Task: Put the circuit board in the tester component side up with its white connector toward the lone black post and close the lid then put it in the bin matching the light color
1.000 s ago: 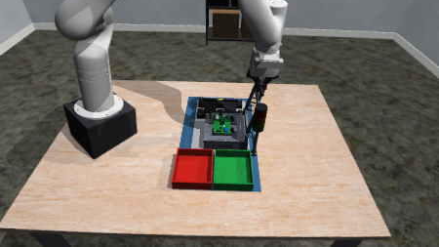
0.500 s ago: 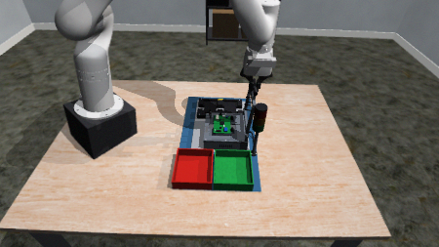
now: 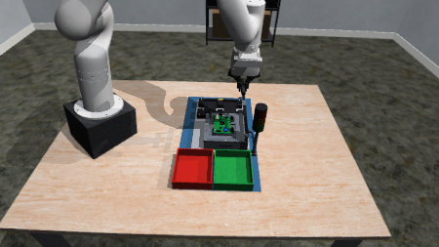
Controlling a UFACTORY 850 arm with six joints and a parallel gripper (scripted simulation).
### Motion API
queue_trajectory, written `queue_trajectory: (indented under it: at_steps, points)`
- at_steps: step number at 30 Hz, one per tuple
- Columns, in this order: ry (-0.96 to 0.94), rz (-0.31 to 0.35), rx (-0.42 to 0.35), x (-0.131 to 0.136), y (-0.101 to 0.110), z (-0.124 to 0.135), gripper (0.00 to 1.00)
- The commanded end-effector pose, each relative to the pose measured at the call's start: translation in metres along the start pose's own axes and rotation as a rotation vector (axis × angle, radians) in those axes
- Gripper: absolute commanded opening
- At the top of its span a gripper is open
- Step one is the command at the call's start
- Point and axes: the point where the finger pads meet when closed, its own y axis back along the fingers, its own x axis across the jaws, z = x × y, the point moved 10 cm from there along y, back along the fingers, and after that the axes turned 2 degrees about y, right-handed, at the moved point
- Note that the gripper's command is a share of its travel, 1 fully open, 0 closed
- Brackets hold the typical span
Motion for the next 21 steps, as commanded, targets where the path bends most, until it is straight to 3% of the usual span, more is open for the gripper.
queue_trajectory:
  at_steps: [1, 3, 8, 15, 21]
  points:
    - [0.0, -0.004, -0.001, 0.026, -0.004, 0.001, 0.0]
    - [0.0, -0.004, -0.001, 0.026, -0.004, 0.001, 0.0]
    - [0.0, -0.004, -0.001, 0.054, -0.016, 0.002, 0.0]
    - [0.0, -0.004, -0.001, 0.097, -0.046, 0.003, 0.0]
    - [0.001, -0.005, -0.001, 0.112, -0.063, 0.004, 0.0]
